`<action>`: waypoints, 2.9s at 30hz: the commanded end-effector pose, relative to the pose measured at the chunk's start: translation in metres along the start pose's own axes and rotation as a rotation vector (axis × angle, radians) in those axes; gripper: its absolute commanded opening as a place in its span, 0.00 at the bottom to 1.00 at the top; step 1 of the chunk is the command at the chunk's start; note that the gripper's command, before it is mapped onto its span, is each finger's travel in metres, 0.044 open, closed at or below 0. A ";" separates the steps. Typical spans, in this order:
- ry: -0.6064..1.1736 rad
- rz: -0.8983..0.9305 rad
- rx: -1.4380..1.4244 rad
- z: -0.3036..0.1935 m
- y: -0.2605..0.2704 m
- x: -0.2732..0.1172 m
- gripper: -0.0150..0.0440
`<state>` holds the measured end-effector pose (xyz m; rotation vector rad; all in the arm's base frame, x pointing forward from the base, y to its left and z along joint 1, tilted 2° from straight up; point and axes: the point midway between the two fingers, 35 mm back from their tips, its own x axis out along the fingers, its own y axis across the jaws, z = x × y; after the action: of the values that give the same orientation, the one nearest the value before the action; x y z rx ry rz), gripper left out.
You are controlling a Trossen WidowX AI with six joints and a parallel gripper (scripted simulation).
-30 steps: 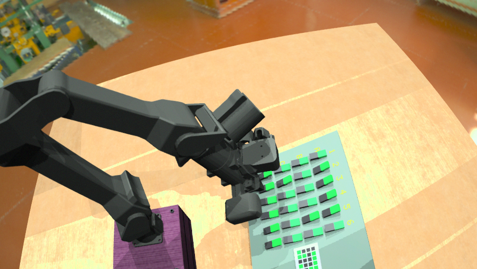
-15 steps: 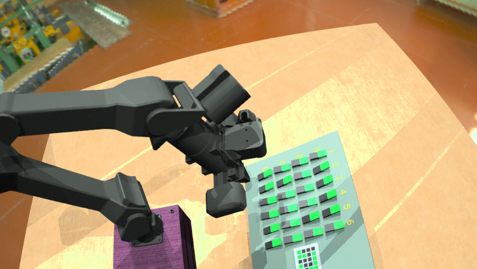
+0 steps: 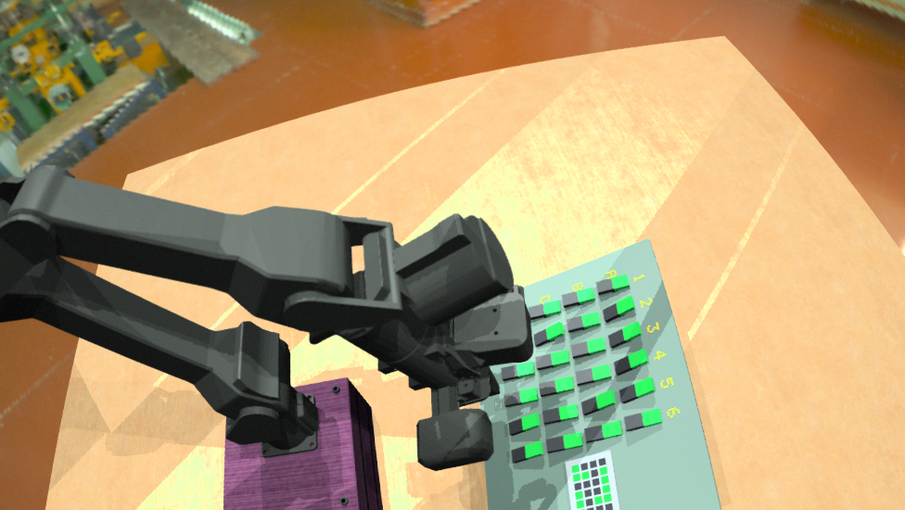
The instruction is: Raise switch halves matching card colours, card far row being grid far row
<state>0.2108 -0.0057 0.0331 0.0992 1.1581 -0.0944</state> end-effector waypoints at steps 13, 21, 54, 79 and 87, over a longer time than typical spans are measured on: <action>-0.009 0.006 -0.003 0.001 0.001 0.021 0.25; -0.009 0.006 -0.003 0.000 0.001 0.028 0.25; -0.009 0.006 -0.003 0.000 0.001 0.031 0.25; -0.009 0.006 -0.003 0.000 0.001 0.034 0.25; 0.015 0.006 -0.002 0.004 0.000 -0.024 0.25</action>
<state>0.2082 -0.0063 0.0329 0.0981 1.1939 -0.0967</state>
